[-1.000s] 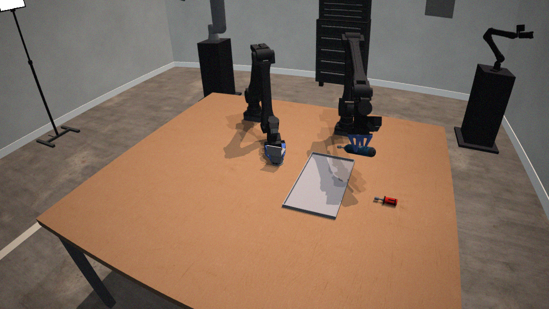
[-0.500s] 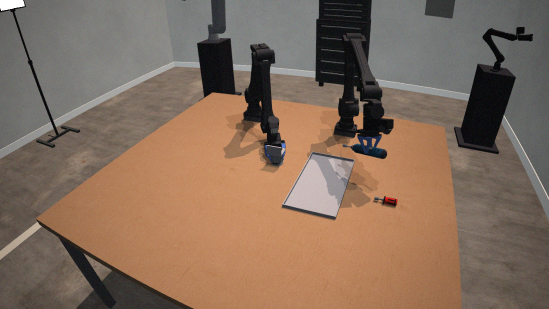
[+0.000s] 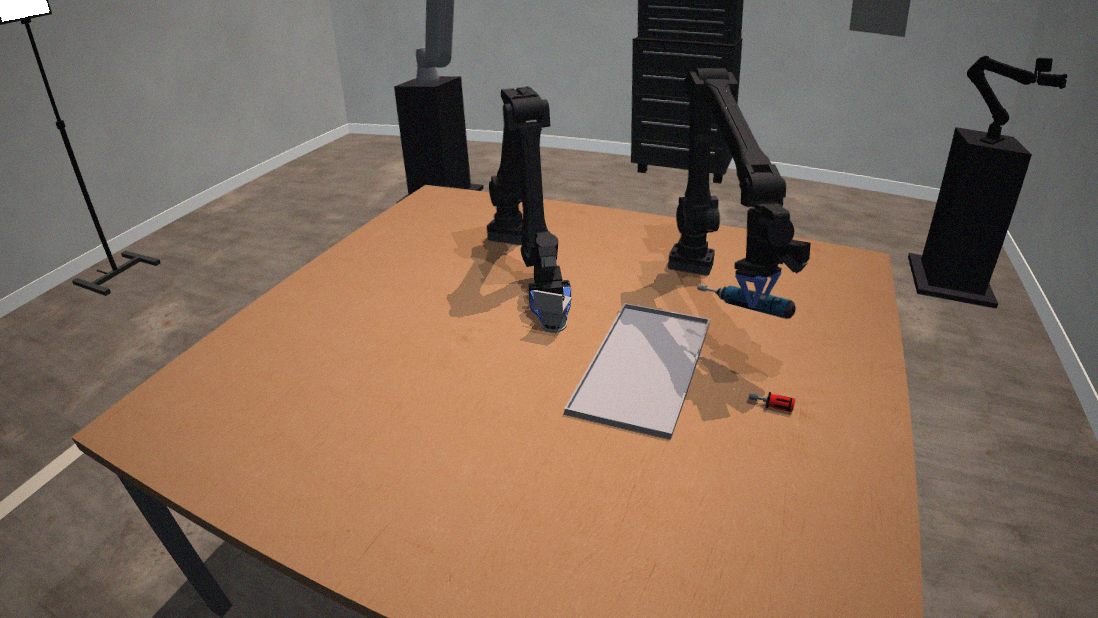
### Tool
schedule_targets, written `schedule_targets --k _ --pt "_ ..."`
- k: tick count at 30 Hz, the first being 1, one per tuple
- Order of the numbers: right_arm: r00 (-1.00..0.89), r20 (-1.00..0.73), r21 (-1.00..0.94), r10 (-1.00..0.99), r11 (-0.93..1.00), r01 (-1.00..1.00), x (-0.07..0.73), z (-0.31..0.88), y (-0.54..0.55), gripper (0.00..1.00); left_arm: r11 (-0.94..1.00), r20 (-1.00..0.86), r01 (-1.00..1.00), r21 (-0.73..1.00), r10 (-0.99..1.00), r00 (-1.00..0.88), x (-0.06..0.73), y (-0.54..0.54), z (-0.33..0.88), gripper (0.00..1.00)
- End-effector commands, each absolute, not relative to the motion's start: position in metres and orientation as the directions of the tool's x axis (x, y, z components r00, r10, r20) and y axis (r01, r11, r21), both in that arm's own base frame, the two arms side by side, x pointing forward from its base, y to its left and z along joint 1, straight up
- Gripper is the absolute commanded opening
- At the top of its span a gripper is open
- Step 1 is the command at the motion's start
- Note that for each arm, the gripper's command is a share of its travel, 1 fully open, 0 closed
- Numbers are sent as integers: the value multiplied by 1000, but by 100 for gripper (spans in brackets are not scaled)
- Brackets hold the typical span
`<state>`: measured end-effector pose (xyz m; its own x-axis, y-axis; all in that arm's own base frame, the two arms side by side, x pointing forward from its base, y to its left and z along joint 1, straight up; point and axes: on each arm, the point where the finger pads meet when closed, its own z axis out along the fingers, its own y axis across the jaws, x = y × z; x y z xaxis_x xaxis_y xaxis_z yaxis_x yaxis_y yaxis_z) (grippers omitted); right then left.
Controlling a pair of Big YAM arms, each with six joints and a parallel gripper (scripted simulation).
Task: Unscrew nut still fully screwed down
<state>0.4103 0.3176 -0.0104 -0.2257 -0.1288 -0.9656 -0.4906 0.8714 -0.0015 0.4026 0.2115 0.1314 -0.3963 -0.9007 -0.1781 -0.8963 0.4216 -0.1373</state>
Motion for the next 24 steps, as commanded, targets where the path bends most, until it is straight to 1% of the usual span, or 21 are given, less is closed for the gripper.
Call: schedule_targets --k 1,12,17,18,24 --pt "-251 -954 -17 -161 870 -492 407 -27 315 59 389 -220 -903 -181 -911 -348 427 232 166 42" --pt "-251 -954 -17 -161 870 -492 407 -27 315 59 237 -122 -965 -113 -967 -224 399 266 161 42" --pt "-251 -954 -17 -161 870 -492 407 -27 315 59 250 -149 -959 -137 -962 -229 400 262 178 42" --pt "-251 -954 -17 -161 870 -492 407 -27 315 59 226 -113 -968 -107 -970 -214 397 268 161 42" --pt "-251 -954 -17 -161 870 -492 407 -27 315 59 139 -63 -988 -64 -989 -135 378 285 160 42"
